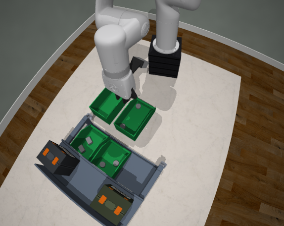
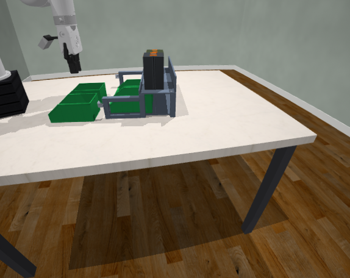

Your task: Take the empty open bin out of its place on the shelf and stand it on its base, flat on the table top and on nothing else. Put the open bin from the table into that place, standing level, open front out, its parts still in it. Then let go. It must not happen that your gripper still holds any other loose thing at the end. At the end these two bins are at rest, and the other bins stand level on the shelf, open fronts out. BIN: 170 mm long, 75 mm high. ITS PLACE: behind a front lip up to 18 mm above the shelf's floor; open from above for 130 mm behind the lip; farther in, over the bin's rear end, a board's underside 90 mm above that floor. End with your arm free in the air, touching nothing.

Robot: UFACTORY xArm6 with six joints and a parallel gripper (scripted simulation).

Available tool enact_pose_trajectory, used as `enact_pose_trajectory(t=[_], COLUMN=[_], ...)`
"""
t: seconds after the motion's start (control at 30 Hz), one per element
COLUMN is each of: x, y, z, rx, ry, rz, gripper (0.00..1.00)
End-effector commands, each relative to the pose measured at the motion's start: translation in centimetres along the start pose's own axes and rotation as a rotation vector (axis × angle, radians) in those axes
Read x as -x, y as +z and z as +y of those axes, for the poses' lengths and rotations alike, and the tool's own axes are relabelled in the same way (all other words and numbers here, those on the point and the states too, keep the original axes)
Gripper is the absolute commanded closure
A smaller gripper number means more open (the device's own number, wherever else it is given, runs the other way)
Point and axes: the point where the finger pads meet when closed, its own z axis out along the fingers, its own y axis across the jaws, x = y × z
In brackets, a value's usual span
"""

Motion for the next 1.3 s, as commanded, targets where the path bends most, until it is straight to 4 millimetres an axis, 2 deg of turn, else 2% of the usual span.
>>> enact_pose_trajectory(t=[0.0, 0.87, 1.27], x=[0.1, 0.1, 0.2], y=[-0.1, 0.7, 2.8], z=[0.0, 0.0, 0.0], rx=[0.001, 0.000, 0.000], ry=[0.000, 0.000, 0.000], rz=[-0.003, -0.003, -0.003], gripper=[0.74, 0.74, 0.74])
